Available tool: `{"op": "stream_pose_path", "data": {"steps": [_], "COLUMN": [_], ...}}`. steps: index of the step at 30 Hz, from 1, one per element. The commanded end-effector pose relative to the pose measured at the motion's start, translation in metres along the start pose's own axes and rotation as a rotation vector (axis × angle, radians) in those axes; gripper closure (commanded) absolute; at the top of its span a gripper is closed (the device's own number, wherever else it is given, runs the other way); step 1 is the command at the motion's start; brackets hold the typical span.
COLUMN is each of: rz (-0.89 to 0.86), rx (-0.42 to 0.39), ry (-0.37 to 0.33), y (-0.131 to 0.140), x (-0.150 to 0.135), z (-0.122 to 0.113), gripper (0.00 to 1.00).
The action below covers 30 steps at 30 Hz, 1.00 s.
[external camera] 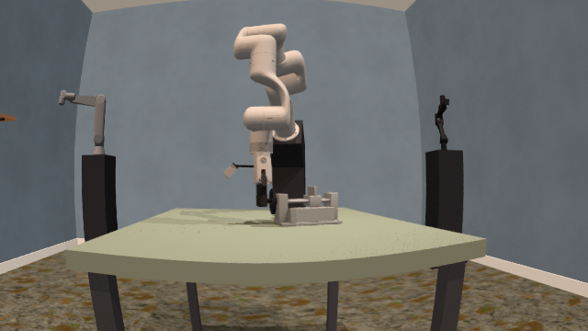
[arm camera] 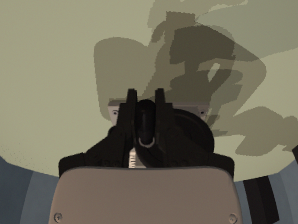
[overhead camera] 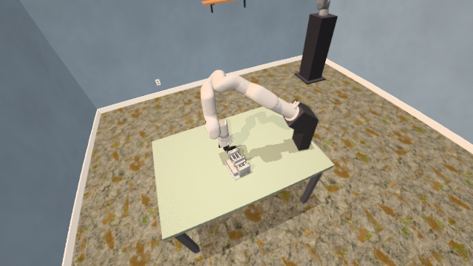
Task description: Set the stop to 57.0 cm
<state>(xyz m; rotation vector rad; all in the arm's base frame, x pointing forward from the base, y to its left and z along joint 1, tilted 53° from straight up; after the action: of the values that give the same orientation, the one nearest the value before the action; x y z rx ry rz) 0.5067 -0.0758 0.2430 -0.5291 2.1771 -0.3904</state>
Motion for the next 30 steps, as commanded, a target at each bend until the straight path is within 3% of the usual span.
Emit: {"op": "stream_pose_path", "data": {"steps": [1,30], "rz": [0.001,0.0], "rx": [-0.002,-0.002], "ry": [0.001,0.0], "y": [0.0,0.0], "x": [0.0,0.002], "z": [0.001,0.016], "gripper": [0.94,0.94]}}
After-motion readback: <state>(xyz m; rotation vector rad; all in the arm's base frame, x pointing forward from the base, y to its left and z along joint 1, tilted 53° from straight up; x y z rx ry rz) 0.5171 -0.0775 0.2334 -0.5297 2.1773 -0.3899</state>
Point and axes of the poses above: the point where the finger pads meet when closed, its own z axis out along the fingers, its own x axis across the jaws, y = z × x, the point moved 2 cm from there along -z, back along the fingers, and after that the axes turned 15 degrees about -z, right-handed, at the moved point
